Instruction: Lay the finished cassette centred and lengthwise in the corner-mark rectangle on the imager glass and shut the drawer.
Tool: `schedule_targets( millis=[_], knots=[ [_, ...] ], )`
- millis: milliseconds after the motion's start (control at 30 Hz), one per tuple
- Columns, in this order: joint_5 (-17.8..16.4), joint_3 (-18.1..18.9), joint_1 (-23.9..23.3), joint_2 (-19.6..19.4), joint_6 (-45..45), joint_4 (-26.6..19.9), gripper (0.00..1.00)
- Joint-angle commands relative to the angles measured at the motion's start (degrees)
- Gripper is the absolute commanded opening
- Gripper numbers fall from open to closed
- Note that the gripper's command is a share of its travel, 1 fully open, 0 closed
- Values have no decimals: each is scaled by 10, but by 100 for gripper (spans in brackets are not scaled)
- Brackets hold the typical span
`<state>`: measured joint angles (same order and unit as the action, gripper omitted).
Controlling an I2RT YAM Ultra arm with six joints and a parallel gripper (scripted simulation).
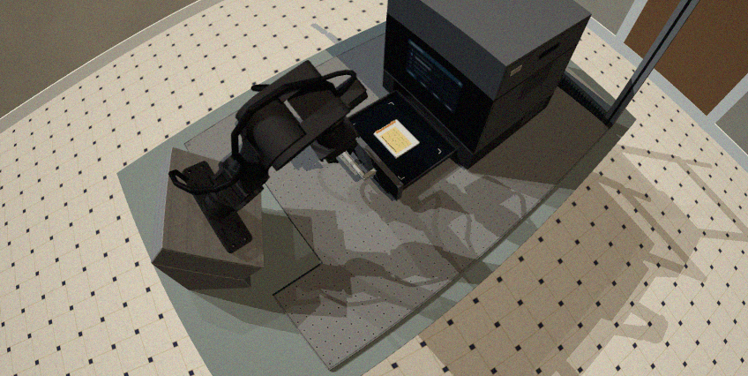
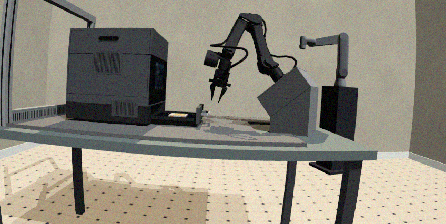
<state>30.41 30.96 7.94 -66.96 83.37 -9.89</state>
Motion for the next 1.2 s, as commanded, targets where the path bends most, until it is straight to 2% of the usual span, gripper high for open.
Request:
schedule_targets(
  millis=[0,133,567,600,967,1167],
  knots=[
    [-26,-10,-7,22,67,30,35],
    [-31,1,-11,26,73,33,35],
    [-30,-1,-7,15,70,27,35],
    [-36,-1,-14,2,75,38,35],
    [-49,-15,-32,-34,88,81,35],
    [-54,-5,-38,-50,93,99,35]
  ],
)
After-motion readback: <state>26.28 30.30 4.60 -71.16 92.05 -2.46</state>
